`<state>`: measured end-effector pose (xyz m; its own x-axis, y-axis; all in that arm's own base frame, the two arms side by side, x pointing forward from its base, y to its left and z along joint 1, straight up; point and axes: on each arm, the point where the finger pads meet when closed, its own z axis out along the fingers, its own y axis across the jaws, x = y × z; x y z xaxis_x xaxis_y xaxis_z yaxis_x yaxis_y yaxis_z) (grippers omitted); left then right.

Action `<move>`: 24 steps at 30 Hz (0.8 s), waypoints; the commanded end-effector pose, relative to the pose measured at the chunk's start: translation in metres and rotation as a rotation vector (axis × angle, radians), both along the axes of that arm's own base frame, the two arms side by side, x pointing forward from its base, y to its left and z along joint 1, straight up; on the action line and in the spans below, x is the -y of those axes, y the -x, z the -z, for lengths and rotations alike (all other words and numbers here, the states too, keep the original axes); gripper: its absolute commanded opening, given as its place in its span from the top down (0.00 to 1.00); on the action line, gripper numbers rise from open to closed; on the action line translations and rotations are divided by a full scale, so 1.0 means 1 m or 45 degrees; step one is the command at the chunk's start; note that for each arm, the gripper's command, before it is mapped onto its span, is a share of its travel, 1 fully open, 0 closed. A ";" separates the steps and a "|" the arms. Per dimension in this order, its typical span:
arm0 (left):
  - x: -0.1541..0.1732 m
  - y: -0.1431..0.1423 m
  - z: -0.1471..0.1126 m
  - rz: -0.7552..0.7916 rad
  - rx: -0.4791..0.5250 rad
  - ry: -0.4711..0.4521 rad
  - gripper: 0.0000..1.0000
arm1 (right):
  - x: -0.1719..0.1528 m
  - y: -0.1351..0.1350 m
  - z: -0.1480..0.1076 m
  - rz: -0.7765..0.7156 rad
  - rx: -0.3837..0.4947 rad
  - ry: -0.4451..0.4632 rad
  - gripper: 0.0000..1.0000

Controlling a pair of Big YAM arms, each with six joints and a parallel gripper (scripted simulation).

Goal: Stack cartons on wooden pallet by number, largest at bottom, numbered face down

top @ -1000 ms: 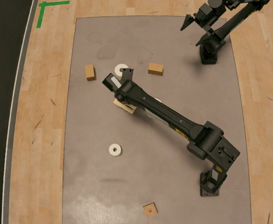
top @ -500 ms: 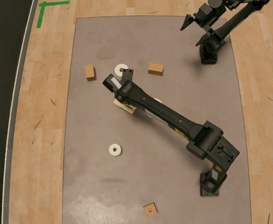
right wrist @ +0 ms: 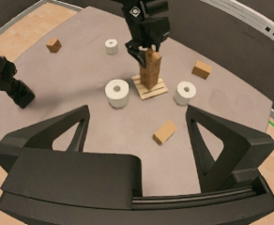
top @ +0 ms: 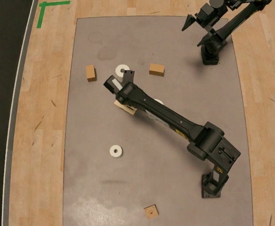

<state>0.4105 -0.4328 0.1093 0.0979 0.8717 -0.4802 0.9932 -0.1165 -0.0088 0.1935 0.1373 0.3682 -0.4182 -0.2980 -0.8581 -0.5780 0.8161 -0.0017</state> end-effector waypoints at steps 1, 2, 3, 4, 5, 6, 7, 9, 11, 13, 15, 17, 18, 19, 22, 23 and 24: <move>0.010 0.000 0.005 0.006 0.006 0.010 0.50 | -0.001 -0.001 -0.003 -0.003 0.000 -0.003 0.00; 0.010 0.000 0.005 0.006 0.006 0.010 0.50 | -0.001 -0.001 -0.003 -0.003 0.000 -0.003 0.00; 0.010 0.000 0.005 0.006 0.006 0.010 0.50 | -0.001 -0.001 -0.003 -0.003 0.000 -0.003 0.00; 0.011 0.000 -0.005 0.007 0.022 0.024 0.50 | -0.001 -0.001 -0.003 -0.003 0.000 -0.003 0.00; 0.011 0.000 -0.005 0.006 0.022 0.024 0.50 | -0.001 -0.001 -0.003 -0.003 0.000 -0.003 0.00; 0.011 0.000 -0.005 0.006 0.021 0.023 0.50 | -0.001 -0.001 -0.003 -0.003 0.000 -0.003 0.00; 0.010 0.000 -0.005 0.006 0.021 0.023 0.50 | -0.001 -0.001 -0.003 -0.003 0.000 -0.003 0.00; 0.010 0.000 -0.005 0.006 0.021 0.023 0.50 | -0.001 -0.001 -0.003 -0.003 0.000 -0.003 0.00; 0.005 -0.003 -0.007 0.001 0.021 0.019 0.50 | -0.001 -0.001 -0.003 -0.003 0.000 -0.003 0.00; 0.005 -0.003 -0.007 0.001 0.021 0.019 0.27 | -0.001 -0.001 -0.003 -0.003 0.000 -0.003 0.00; 0.010 0.000 -0.022 0.006 0.050 0.047 0.21 | -0.001 -0.001 -0.003 -0.003 0.000 -0.003 0.00; 0.010 0.000 -0.026 0.006 0.055 0.051 0.21 | -0.001 -0.001 -0.003 -0.003 0.000 -0.003 0.00; 0.010 0.000 -0.028 0.005 0.058 0.053 0.21 | -0.001 -0.001 -0.003 -0.003 0.000 -0.003 0.00; 0.010 0.000 -0.028 0.005 0.058 0.053 0.21 | -0.001 -0.001 -0.003 -0.003 0.000 -0.003 0.00; 0.008 0.001 -0.032 0.005 0.057 0.052 0.21 | -0.001 -0.001 -0.003 -0.003 0.000 -0.003 0.00; 0.008 0.001 -0.034 0.004 0.060 0.055 0.21 | -0.001 -0.001 -0.003 -0.003 0.000 -0.003 0.00; 0.007 0.001 -0.036 0.004 0.063 0.058 0.21 | -0.001 -0.001 -0.003 -0.003 0.000 -0.003 0.00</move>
<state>0.4111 -0.4335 0.1169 0.1047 0.8659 -0.4891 0.9932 -0.1166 0.0061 0.1935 0.1373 0.3682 -0.4182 -0.2980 -0.8581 -0.5780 0.8161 -0.0017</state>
